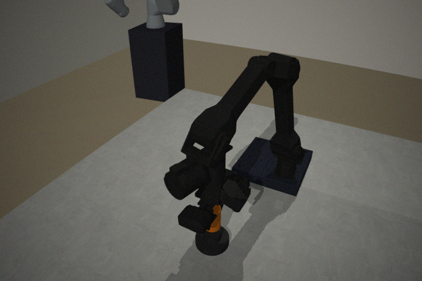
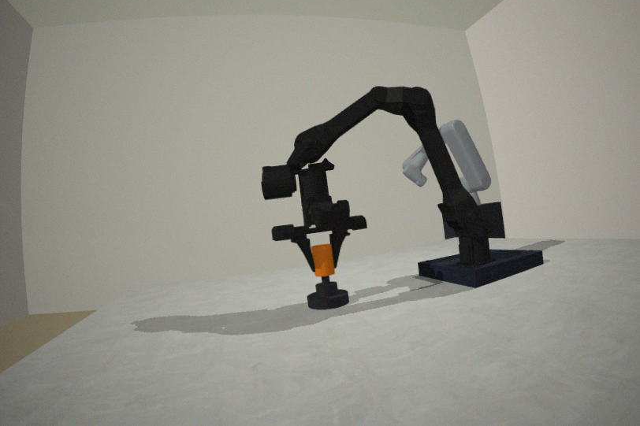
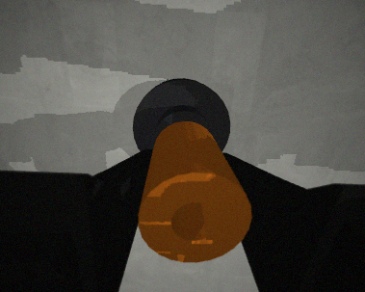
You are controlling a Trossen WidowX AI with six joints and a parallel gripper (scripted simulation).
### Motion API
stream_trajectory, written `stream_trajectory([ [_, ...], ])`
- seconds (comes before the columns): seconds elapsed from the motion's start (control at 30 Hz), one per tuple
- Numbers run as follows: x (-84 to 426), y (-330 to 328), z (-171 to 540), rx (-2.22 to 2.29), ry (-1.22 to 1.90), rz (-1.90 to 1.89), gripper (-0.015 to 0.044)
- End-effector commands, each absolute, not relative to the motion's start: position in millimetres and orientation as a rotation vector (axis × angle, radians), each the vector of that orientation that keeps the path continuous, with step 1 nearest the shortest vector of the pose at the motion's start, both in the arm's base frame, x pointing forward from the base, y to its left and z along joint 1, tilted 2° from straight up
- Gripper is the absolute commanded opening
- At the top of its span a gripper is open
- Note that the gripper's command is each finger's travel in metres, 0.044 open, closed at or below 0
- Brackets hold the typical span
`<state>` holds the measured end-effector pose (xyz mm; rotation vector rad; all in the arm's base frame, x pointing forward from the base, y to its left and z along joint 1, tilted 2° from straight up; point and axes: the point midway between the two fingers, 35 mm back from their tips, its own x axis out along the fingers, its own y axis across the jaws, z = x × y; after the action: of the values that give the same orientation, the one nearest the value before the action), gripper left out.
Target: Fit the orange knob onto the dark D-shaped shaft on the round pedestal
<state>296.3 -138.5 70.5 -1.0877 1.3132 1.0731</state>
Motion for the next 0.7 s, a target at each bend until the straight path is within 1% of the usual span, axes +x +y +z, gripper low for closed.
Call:
stream_trajectory([
  [0.0,297.1,-139.0,72.5,-1.127,1.293,1.107,0.0],
  [0.17,297.0,-138.8,70.1,-1.241,1.223,1.225,0.0],
  [0.67,296.6,-139.1,67.5,-1.241,1.223,1.225,0.0],
])
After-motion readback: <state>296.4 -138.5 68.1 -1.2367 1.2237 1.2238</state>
